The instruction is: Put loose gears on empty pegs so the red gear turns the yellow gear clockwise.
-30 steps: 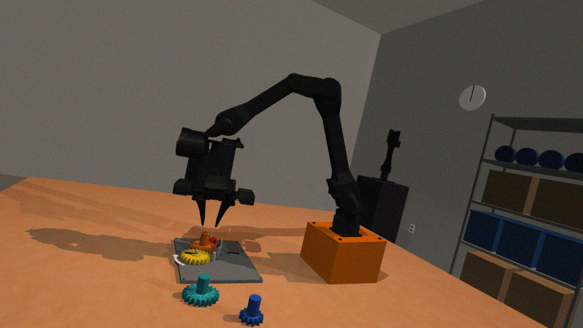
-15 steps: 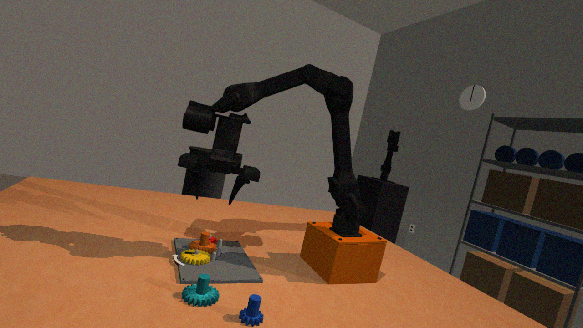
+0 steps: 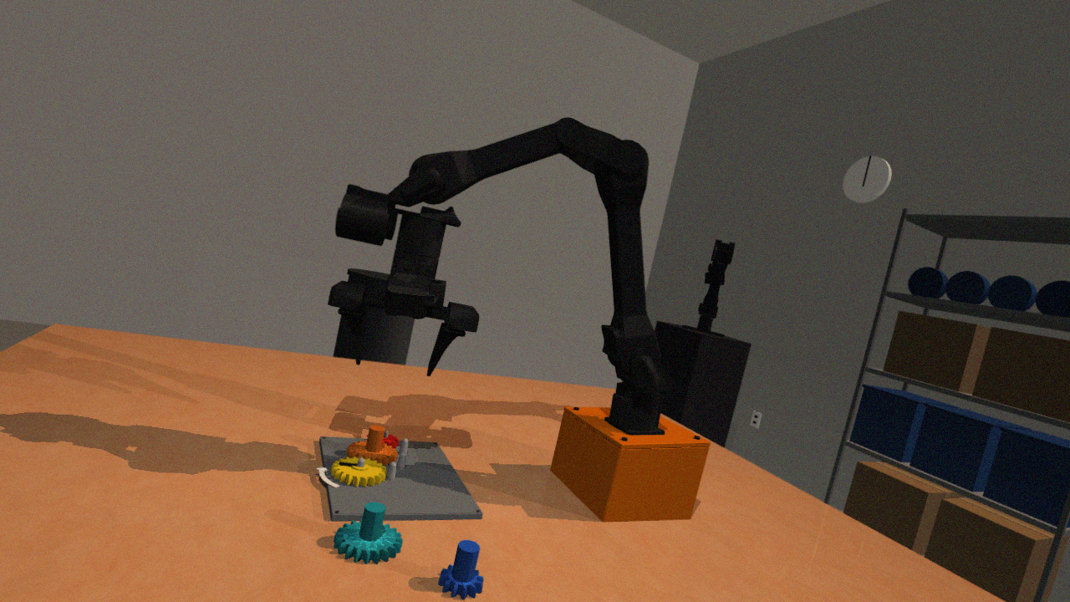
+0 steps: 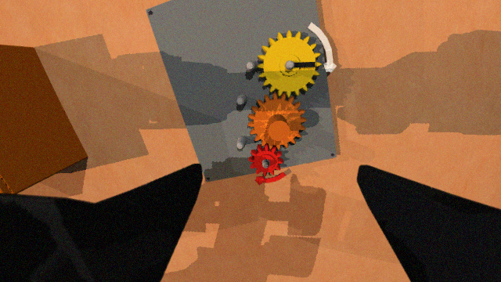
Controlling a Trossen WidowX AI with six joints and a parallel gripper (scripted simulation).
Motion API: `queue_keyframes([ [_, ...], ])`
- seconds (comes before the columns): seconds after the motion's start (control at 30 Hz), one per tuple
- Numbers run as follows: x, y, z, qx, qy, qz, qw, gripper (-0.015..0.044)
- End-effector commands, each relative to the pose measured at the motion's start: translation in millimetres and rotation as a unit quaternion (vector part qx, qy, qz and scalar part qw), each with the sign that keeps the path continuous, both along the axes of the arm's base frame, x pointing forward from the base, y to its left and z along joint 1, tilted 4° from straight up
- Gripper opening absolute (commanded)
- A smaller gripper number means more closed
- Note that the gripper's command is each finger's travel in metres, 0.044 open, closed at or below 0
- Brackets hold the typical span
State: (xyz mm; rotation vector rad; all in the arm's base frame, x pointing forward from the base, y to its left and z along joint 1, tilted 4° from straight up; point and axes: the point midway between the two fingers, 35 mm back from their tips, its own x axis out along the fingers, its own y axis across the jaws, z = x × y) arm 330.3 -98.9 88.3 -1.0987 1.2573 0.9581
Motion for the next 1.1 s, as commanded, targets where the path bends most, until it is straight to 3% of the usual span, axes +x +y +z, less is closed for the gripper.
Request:
queue_keyframes([
  [0.0, 1, 0, 2, 0.0, -0.001, 0.0, 1.0, 0.044],
  [0.93, 1, 0, 2, 0.0, -0.001, 0.0, 1.0, 0.044],
  [1.07, 7, 40, 4, 0.003, 0.0, 0.0, 1.0, 0.044],
])
